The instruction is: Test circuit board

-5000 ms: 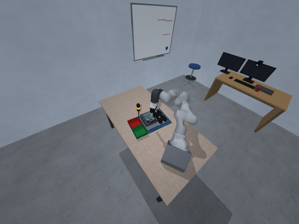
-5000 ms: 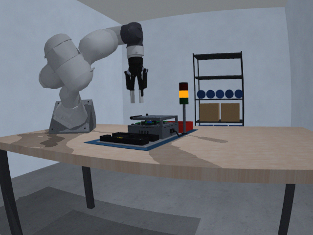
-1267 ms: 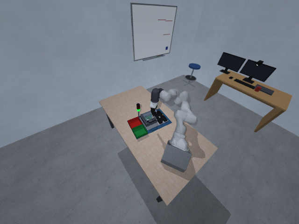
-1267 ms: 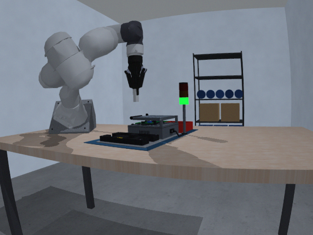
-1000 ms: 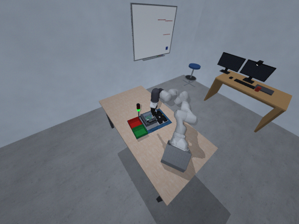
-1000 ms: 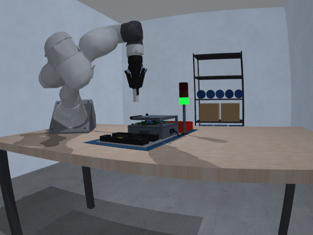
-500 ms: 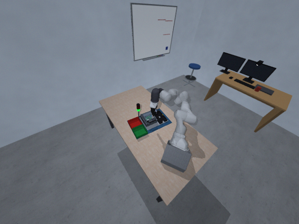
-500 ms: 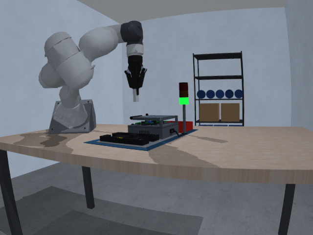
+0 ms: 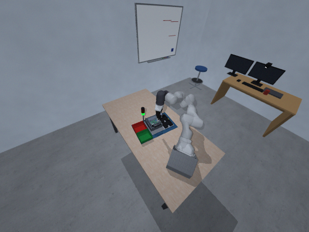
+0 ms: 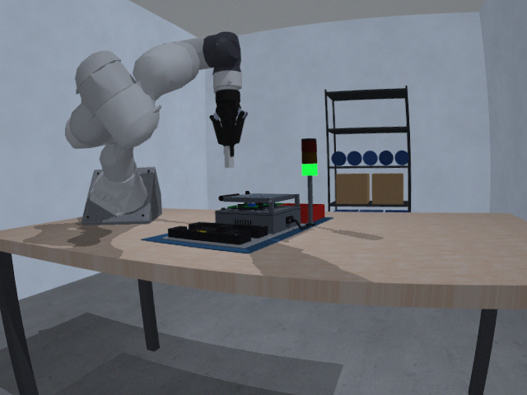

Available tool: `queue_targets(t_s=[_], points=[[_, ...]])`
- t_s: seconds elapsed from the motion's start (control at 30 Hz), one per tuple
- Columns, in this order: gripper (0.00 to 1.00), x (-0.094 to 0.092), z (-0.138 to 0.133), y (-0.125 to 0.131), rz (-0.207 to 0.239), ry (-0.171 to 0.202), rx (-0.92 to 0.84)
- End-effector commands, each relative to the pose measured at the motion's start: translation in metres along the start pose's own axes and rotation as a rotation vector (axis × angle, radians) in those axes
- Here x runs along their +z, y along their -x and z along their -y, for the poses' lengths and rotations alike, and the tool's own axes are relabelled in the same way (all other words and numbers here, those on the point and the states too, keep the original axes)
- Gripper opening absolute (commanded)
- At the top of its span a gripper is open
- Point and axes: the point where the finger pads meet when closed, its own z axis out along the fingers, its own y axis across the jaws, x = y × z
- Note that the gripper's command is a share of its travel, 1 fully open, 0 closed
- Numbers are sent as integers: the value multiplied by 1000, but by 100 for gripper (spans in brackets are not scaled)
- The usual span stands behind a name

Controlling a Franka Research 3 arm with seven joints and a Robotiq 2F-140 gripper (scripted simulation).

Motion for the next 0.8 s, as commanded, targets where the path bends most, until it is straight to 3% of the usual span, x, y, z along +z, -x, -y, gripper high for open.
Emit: queue_targets(t_s=[0.0, 0.77], points=[[0, -6, 1, 1, 4, -1, 5], [0, -13, 0, -10, 4, -1, 5]])
